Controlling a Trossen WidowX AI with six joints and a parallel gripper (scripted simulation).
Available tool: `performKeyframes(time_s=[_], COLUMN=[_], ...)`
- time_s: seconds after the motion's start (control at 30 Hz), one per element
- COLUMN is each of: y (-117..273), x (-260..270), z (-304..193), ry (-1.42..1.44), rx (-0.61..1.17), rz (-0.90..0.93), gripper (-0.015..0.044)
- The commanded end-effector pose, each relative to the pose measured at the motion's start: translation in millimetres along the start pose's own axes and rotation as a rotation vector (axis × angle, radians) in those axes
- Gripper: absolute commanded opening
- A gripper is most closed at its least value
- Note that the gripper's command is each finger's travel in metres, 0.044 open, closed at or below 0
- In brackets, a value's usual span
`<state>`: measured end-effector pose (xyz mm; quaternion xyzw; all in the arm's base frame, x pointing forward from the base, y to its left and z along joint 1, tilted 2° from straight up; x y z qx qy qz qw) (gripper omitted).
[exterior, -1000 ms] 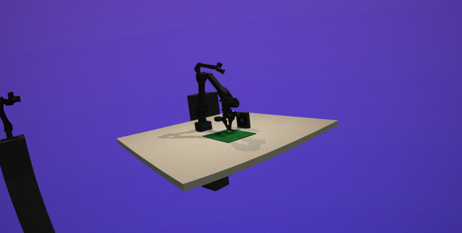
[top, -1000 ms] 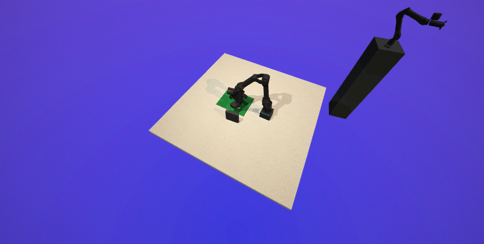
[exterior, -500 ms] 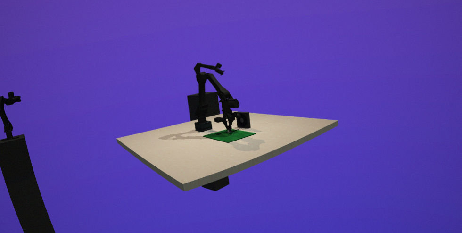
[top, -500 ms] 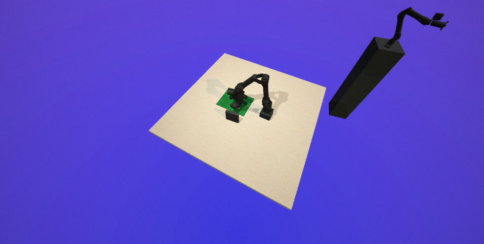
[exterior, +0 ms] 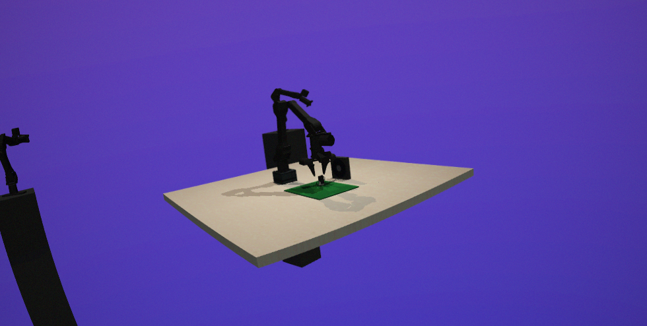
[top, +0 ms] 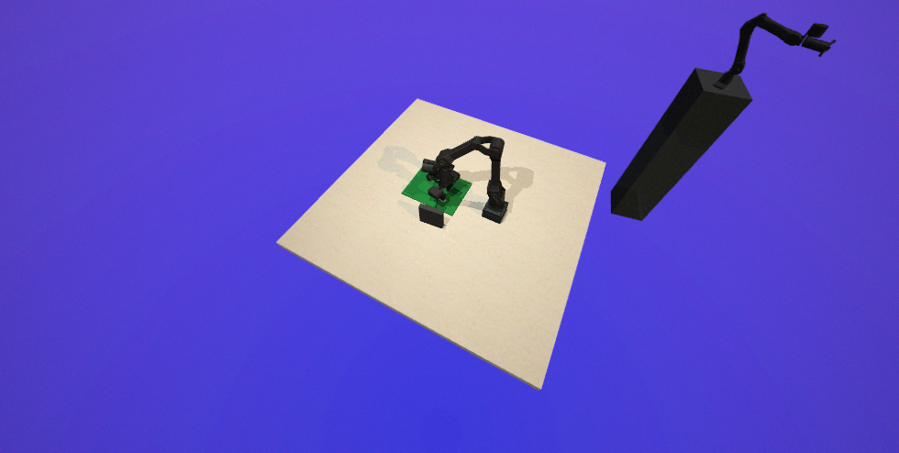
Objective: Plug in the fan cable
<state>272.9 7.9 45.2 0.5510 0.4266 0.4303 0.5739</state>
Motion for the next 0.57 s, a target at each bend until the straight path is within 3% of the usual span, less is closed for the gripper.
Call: performKeyframes(time_s=[0.0, 0.3, 0.53], y=[24, 25, 29], x=[1, 0, -40], z=[3, 1, -67], ry=[-0.001, -0.001, 0.0], rx=[-0.024, -0.024, -0.018], rz=[0.001, 0.001, -0.002], gripper=[0.026, 0.026, 0.026])
Point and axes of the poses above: the point midway between the two fingers, 35 mm back from their tips, its own y axis back along the fingers, its own x axis across the jaws, z = x × y, the point moved 1 cm from there along y, back along the fingers, and after that the axes turned 6 degrees about y, right-handed, at the moved point
